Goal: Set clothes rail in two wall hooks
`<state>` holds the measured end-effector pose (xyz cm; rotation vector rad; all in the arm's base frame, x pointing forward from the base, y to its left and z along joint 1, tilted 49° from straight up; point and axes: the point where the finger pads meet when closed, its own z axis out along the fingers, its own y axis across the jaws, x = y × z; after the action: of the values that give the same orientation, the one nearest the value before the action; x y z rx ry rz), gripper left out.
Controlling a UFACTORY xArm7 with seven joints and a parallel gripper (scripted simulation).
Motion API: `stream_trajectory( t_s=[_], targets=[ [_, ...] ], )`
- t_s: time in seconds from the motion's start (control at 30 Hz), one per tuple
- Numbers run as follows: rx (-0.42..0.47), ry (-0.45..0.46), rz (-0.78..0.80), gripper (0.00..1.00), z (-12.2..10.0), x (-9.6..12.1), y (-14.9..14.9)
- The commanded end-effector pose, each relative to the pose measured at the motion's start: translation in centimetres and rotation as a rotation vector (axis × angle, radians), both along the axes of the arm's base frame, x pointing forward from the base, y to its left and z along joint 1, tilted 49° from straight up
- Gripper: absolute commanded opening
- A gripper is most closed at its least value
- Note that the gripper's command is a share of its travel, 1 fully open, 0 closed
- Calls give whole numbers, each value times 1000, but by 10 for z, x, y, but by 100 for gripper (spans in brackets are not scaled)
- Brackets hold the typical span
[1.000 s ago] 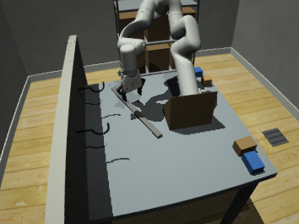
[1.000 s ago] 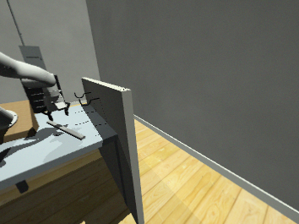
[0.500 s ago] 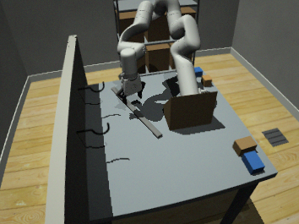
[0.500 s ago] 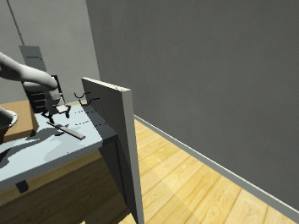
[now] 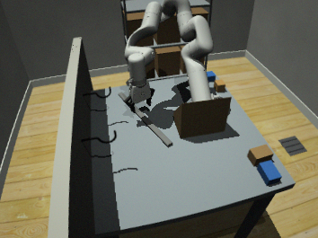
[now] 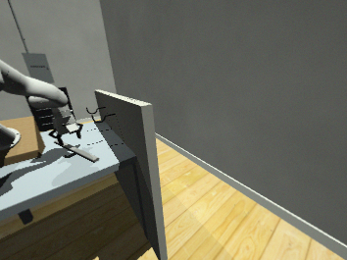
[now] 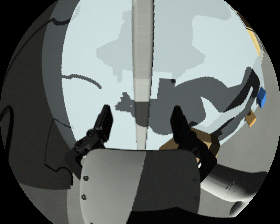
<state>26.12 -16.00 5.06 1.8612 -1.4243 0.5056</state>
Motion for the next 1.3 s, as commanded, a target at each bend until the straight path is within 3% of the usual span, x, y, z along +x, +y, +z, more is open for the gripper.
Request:
stream_trajectory(
  t_s=[0.0,1.27],
  targets=[
    [1,-2,2,100,0,1,1],
    [1,-2,3,100,-14,-1,-16]
  ],
)
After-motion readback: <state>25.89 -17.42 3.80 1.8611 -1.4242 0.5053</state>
